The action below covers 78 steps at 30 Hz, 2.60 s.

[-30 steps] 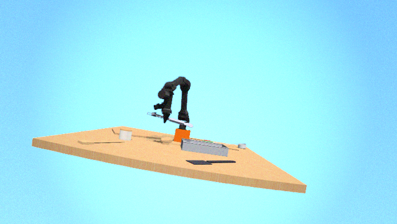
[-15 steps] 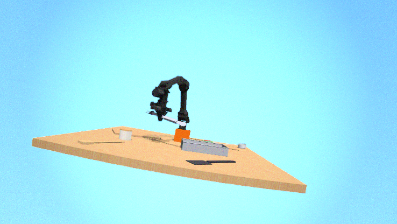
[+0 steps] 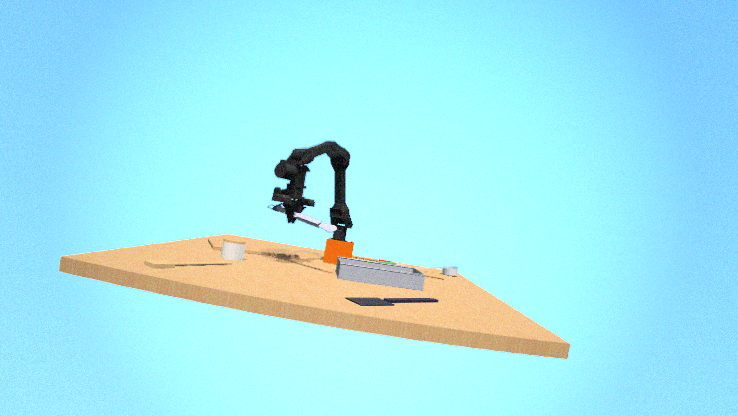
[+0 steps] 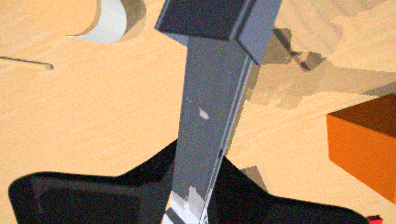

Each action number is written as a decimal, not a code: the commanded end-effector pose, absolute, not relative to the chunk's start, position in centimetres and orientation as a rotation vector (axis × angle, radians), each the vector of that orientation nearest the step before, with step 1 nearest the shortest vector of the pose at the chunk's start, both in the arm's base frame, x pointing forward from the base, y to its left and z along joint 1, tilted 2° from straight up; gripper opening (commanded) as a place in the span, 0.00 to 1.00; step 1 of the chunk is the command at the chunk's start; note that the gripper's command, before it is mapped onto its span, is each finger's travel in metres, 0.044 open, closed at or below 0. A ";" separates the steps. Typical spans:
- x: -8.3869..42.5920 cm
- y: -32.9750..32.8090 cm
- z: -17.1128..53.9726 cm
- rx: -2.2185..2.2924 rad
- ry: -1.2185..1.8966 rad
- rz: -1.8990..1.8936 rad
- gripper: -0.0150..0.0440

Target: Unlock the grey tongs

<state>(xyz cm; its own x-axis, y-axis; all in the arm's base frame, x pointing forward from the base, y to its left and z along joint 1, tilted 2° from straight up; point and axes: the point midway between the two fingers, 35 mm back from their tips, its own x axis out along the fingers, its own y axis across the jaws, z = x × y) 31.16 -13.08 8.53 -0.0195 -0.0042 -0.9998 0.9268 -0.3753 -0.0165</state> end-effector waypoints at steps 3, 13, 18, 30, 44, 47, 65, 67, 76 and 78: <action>30.3 -16.1 8.9 1.410 1.052 -1.435 0.00; 27.8 -21.1 9.1 1.273 1.149 -1.302 0.00; 26.2 -23.5 9.2 1.206 1.193 -1.237 0.00; 21.5 -28.6 9.4 1.042 1.288 -1.093 0.00; 15.2 -33.2 9.6 0.844 1.393 -0.904 0.00; 13.7 -34.0 9.6 0.801 1.414 -0.862 0.00; 10.9 -35.4 9.7 0.716 1.414 -0.797 0.00; 10.9 -35.5 9.8 0.708 1.375 -0.810 0.00; 10.8 -36.1 10.5 0.657 1.182 -0.867 0.00; 10.8 -36.2 10.7 0.643 1.140 -0.878 0.00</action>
